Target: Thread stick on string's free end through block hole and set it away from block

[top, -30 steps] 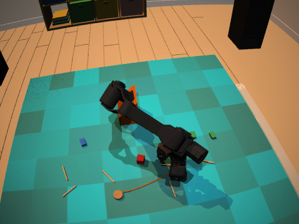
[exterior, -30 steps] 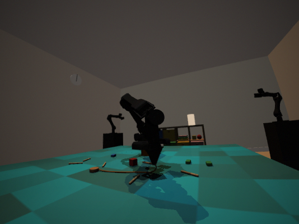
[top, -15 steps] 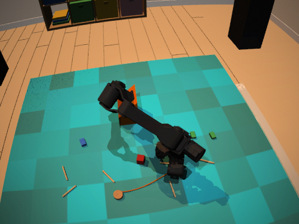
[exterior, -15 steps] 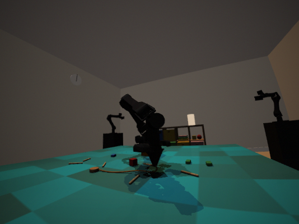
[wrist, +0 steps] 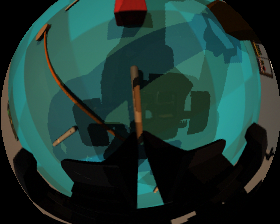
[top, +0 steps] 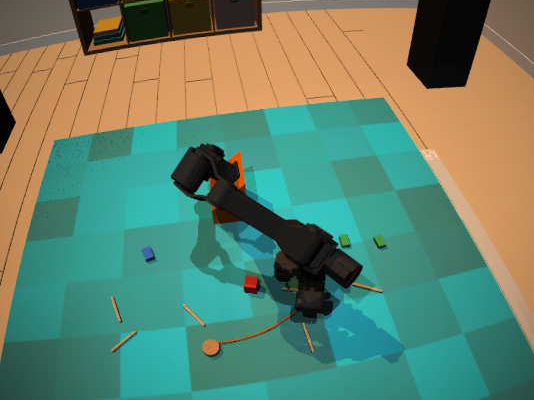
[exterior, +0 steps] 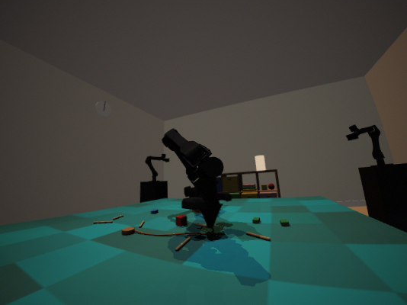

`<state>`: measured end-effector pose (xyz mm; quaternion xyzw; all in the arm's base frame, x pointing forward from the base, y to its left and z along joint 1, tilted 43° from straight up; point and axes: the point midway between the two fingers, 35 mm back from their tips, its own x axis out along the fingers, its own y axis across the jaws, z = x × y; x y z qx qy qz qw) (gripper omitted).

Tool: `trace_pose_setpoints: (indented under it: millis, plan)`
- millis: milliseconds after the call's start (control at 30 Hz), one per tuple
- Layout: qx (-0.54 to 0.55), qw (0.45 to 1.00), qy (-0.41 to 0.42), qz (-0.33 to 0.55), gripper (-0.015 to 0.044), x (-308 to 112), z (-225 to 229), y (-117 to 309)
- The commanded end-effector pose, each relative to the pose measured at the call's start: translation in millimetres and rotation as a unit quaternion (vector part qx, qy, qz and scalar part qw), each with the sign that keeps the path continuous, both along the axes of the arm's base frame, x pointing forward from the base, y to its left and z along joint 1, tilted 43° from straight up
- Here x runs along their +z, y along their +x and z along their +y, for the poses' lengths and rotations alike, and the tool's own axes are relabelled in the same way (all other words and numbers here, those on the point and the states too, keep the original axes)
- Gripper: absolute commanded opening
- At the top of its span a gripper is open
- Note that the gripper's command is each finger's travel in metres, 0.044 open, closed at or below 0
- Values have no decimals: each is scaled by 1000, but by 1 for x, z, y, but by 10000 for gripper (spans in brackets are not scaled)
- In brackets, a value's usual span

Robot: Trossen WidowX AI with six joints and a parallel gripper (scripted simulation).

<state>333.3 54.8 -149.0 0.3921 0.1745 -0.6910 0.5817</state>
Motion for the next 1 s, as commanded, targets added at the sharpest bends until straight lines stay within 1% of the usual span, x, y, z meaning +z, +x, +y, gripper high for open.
trace_pose_setpoints:
  millis: [0, 967]
  plan:
    - [2, 1000, -1, -1, 0, 4, -4, -1]
    - [2, 1000, -1, 0, 0, 29, -30, -13]
